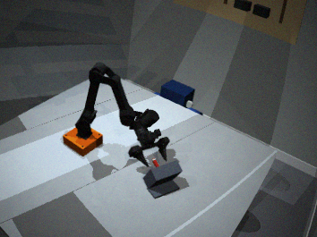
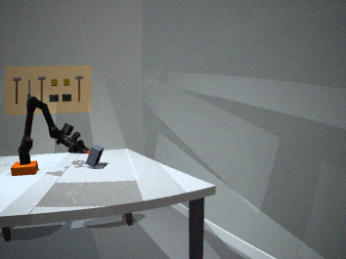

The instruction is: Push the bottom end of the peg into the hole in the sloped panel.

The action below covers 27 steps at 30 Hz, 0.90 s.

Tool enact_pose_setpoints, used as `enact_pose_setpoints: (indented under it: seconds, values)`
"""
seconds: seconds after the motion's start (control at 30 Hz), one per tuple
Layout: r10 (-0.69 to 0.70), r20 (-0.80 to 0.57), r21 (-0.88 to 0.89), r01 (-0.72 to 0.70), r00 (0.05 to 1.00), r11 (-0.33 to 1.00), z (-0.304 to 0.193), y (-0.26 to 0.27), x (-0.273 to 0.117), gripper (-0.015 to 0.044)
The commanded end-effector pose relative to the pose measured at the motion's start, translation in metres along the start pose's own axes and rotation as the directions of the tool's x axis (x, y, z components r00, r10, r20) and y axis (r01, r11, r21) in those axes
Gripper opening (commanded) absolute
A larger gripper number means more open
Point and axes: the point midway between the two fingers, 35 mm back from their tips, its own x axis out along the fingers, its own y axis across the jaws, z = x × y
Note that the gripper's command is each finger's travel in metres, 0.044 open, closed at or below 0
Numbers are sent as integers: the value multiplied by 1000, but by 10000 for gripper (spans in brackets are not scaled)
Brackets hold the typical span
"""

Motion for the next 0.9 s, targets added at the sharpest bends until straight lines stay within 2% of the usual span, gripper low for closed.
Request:
enact_pose_setpoints:
  seconds: [0.0,0.87]
  values:
    - [-2,2,5,2,1000,1000,1,0,-6,440]
    - [0,-7,4,0,1000,1000,1,5,-42,440]
